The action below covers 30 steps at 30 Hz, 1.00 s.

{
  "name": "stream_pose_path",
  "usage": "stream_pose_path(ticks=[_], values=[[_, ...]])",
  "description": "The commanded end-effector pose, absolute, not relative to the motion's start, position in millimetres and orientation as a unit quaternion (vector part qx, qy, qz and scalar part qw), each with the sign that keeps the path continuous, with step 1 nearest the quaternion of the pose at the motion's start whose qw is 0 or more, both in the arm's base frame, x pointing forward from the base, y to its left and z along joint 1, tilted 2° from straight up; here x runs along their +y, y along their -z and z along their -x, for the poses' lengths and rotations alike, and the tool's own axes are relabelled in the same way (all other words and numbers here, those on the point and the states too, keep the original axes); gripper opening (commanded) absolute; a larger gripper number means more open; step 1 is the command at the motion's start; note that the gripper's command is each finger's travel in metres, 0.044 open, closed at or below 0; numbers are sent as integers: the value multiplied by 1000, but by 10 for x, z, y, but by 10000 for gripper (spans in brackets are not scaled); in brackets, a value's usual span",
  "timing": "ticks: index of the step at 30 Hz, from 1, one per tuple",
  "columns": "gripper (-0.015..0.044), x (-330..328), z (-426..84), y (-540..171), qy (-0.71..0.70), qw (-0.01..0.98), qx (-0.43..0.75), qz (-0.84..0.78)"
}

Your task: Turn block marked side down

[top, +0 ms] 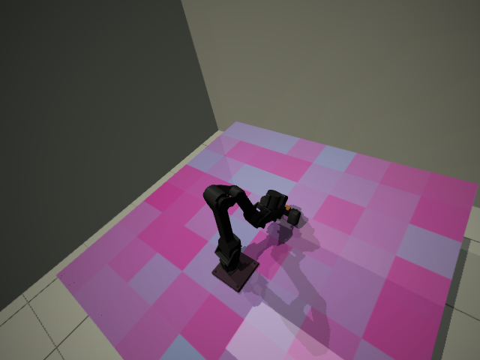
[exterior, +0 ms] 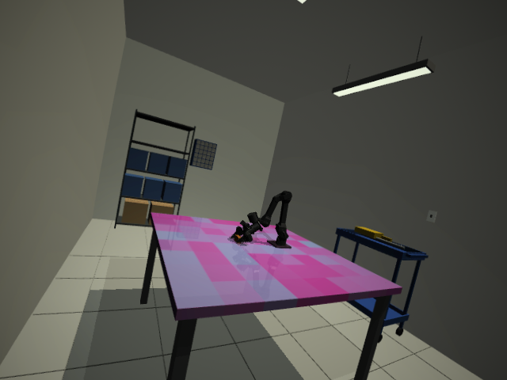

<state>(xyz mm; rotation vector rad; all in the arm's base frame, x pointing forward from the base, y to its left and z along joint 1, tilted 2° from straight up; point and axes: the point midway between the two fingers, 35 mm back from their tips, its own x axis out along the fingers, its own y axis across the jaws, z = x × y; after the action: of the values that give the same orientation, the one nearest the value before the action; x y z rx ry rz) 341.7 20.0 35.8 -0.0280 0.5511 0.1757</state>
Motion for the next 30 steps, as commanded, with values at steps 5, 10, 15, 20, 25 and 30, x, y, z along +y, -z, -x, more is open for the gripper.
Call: stream_pose_path(ticks=[5, 10, 15, 20, 25, 30], values=[[440, 178, -3231, -1040, -82, 912, 400, 40], [440, 174, -3055, -1131, -82, 895, 436, 42], [440, 173, -2998, -1170, -82, 891, 445, 43], [440, 173, -2998, -1170, -82, 891, 445, 43], [440, 184, -3050, -1203, -82, 880, 467, 42], [440, 221, -3208, -1299, -80, 837, 539, 43]])
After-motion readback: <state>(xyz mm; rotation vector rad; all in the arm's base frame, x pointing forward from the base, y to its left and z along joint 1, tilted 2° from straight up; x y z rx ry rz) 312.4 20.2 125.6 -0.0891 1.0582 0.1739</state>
